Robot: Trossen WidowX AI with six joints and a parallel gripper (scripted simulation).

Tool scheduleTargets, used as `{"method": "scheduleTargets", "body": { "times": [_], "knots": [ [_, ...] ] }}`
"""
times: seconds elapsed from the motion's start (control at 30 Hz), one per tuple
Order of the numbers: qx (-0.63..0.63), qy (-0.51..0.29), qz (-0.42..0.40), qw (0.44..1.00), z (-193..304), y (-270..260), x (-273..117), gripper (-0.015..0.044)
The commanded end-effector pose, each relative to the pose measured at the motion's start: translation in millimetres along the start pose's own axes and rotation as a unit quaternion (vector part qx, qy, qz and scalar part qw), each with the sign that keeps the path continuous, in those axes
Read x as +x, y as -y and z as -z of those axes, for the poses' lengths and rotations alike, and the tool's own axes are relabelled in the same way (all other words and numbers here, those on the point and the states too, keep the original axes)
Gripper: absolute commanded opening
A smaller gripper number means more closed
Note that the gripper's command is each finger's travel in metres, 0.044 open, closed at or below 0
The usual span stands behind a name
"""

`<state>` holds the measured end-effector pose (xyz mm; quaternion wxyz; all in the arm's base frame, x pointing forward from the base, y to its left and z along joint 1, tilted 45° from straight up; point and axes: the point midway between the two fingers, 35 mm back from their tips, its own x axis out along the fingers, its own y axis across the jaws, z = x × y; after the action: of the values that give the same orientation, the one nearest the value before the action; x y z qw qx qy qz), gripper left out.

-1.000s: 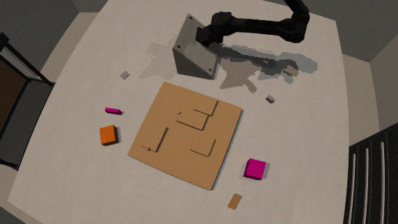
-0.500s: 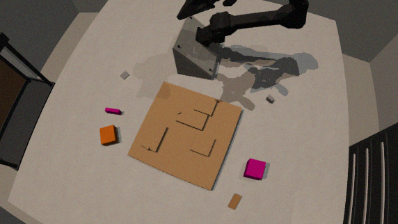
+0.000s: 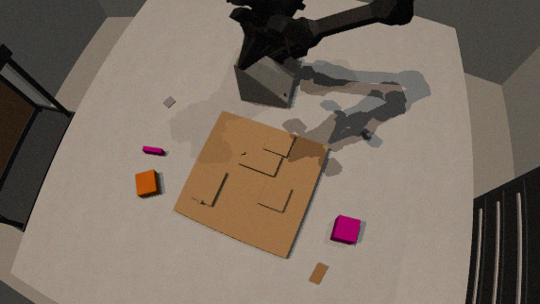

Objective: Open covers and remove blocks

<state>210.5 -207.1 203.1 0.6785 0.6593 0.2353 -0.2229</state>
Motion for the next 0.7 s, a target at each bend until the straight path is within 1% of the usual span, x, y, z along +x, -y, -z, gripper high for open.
{"method": "scheduleTargets", "body": {
  "times": [0.0,0.33,0.67],
  "knots": [
    [-0.018,-0.029,0.008,0.999,6.1,-3.3,12.9,0.0],
    [-0.087,-0.117,0.029,0.989,32.6,-10.7,51.7,0.0],
    [-0.165,-0.215,0.046,0.962,67.9,-13.5,89.4,0.0]
  ]
}}
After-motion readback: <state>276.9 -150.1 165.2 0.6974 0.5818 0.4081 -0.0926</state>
